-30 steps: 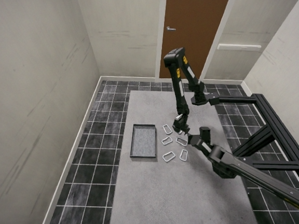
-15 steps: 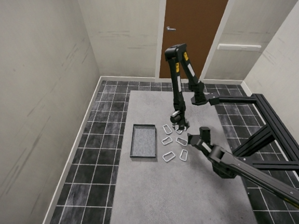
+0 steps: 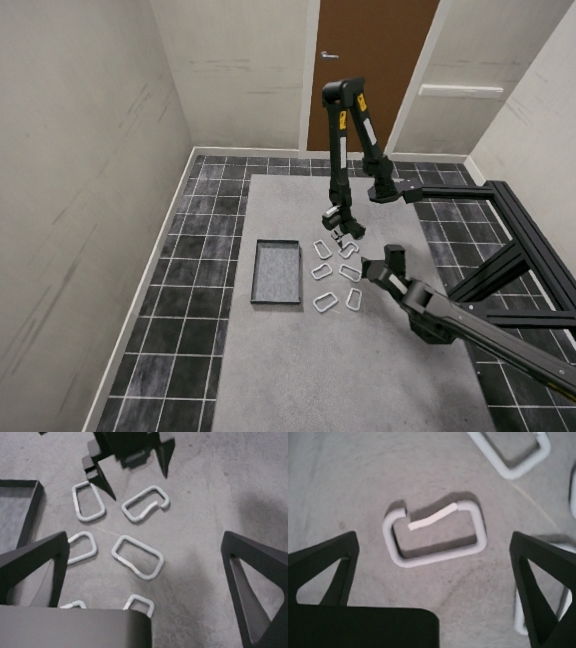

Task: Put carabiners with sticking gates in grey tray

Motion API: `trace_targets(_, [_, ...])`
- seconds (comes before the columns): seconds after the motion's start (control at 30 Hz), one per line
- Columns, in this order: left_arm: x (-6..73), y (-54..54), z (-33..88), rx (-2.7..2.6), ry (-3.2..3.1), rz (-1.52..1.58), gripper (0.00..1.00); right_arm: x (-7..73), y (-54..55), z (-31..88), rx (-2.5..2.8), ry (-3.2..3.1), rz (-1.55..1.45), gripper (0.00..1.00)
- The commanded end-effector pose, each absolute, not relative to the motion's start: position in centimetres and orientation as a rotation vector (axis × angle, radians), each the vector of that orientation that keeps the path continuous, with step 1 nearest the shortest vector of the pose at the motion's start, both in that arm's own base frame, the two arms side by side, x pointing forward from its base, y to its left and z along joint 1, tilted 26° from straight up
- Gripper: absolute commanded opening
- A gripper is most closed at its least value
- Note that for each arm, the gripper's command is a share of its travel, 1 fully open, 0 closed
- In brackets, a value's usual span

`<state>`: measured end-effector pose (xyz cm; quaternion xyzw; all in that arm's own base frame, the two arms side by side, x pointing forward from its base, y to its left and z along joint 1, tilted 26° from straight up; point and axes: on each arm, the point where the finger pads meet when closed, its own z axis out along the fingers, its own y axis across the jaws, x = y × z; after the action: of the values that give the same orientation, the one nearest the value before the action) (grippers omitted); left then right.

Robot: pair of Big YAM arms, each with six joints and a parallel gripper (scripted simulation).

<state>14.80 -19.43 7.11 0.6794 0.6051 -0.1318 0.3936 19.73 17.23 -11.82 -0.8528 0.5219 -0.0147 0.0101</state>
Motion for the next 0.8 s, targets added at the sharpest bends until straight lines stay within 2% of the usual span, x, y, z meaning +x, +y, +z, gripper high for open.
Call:
trace_targets(0.0, [14.9,-19.5,7.4,1.733,1.519,-0.328,1.0,19.7,16.6,-10.7,-2.837,1.314,0.031,1.0])
trace_targets(0.37, [14.9,-19.5,7.4,1.733,1.519,-0.328,1.0,18.4,16.2,-8.9,-2.936,0.952,0.192,1.0])
trace_targets(0.77, [14.9,-19.5,7.4,1.733,1.519,-0.328,1.0,17.7,16.3,-8.8,-2.933,0.94,0.246,1.0])
